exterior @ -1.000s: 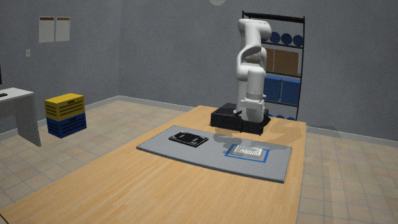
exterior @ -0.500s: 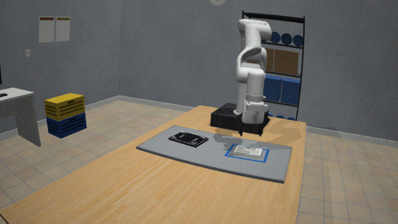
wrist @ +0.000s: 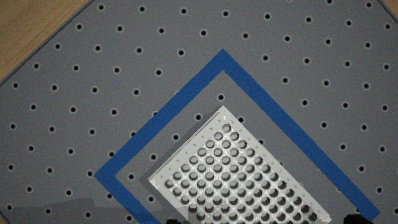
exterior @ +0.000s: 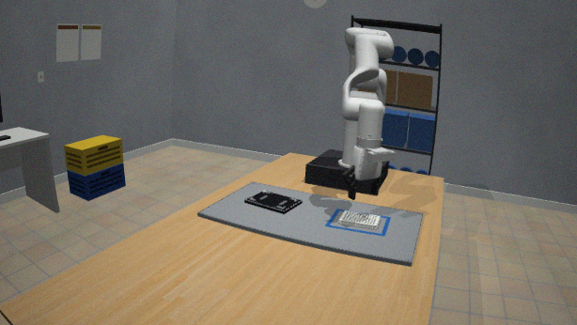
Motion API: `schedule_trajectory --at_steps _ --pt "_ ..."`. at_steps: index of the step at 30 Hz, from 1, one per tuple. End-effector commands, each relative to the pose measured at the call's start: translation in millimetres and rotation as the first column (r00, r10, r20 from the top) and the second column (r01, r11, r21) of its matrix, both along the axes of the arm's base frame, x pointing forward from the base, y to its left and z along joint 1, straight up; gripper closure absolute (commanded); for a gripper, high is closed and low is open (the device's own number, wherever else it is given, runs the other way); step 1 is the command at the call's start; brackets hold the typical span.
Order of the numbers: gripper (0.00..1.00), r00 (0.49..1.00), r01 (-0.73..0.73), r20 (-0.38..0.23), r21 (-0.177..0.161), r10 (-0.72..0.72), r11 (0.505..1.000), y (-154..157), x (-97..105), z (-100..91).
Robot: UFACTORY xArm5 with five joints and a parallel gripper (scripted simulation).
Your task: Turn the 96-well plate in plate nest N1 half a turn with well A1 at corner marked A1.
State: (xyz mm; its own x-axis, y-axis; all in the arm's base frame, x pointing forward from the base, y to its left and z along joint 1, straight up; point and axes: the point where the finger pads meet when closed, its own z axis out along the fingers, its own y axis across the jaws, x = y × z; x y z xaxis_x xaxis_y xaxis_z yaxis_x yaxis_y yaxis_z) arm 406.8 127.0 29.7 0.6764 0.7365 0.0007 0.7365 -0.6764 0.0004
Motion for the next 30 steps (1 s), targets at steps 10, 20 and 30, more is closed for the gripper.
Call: schedule_trajectory --at_steps 10,20,30 --pt "0.0 0.926 -0.377 0.004 -0.002 0.377 0.926 0.4 1.3 1.2" --pt "0.0 0.752 -0.659 0.003 -0.004 0.659 0.752 0.4 1.3 1.2" --pt "0.0 0.727 -0.687 0.003 -0.004 0.687 0.727 0.4 1.3 1.2"
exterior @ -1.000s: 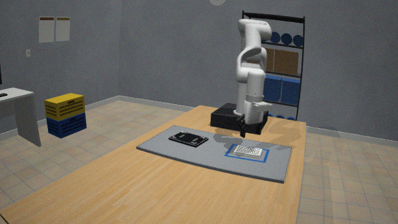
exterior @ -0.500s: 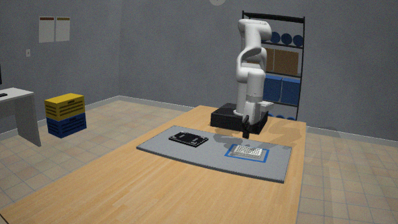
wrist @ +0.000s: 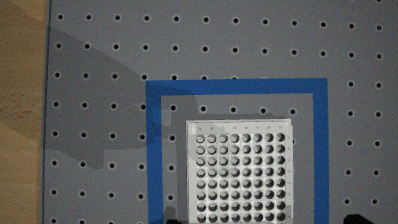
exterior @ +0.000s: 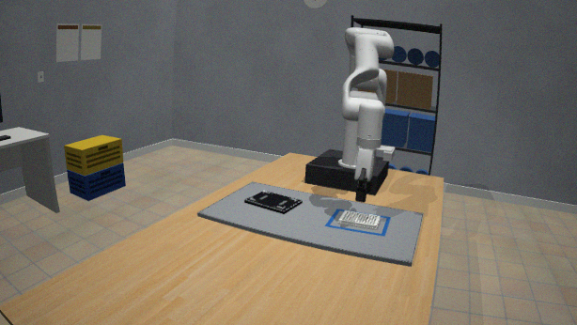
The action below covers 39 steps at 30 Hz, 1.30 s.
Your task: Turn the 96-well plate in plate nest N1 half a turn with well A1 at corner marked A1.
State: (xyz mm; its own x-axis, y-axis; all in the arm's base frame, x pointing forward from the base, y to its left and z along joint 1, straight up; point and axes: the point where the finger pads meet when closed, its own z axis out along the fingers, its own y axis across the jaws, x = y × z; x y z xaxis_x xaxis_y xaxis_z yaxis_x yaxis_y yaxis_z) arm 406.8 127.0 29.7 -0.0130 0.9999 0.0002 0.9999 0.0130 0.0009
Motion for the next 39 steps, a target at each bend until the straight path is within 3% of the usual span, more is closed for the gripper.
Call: schedule_trajectory --at_steps 1,39 --pt "0.0 1.0 -0.002 0.004 -0.001 0.002 1.0 0.4 1.3 1.2" --pt "0.0 1.0 -0.002 0.004 -0.001 0.002 1.0 0.3 1.4 -50.6"
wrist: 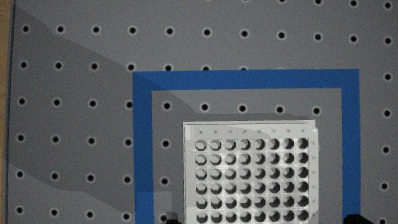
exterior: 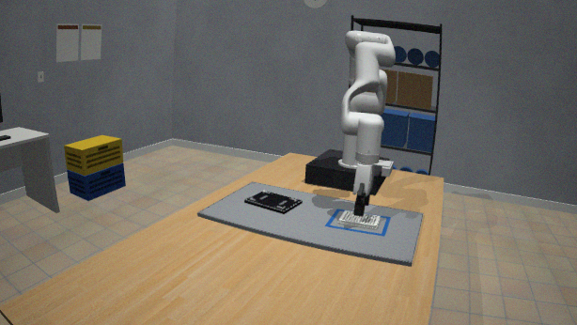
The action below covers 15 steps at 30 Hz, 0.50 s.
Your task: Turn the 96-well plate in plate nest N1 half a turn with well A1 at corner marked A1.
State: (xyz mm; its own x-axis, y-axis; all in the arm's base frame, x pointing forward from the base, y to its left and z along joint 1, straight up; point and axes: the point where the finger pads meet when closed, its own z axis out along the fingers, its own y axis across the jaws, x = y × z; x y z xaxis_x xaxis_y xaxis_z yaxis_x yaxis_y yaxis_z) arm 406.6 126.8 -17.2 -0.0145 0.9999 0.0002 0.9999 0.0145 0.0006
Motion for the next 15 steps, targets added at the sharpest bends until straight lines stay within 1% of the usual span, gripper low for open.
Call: schedule_trajectory --at_steps 1,5,15 --pt "0.0 1.0 0.0 0.004 -0.001 0.0 1.0 0.5 1.5 -5.3" --pt "0.0 1.0 0.0 0.004 -0.001 0.0 1.0 0.5 1.5 -12.0" --pt "0.0 1.0 0.0 0.004 -0.001 0.0 1.0 0.5 1.5 -12.7"
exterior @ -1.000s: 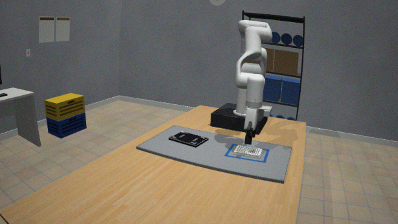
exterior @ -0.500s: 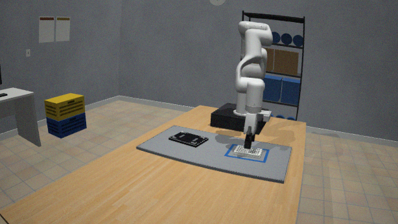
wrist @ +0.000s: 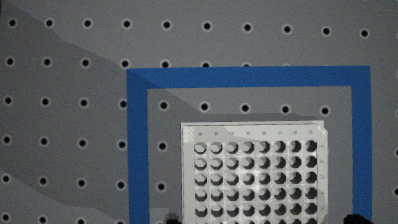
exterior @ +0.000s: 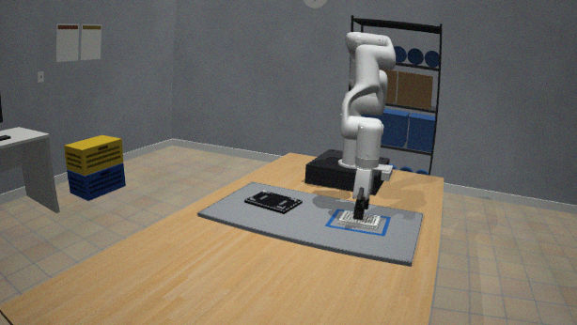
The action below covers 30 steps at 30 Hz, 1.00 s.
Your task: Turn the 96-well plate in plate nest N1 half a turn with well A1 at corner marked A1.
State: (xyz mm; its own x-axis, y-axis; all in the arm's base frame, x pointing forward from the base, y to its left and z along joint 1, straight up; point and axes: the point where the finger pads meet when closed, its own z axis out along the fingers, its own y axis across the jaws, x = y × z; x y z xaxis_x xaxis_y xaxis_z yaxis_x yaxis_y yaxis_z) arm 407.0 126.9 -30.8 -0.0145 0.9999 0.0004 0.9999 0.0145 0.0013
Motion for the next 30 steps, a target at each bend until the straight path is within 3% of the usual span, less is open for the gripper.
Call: schedule_trajectory --at_steps 1,30 --pt "0.0 1.0 0.0 0.003 -0.001 0.0 1.0 0.4 1.2 0.9" --pt "0.0 1.0 0.0 0.003 -0.001 0.0 1.0 0.4 1.2 -15.1"
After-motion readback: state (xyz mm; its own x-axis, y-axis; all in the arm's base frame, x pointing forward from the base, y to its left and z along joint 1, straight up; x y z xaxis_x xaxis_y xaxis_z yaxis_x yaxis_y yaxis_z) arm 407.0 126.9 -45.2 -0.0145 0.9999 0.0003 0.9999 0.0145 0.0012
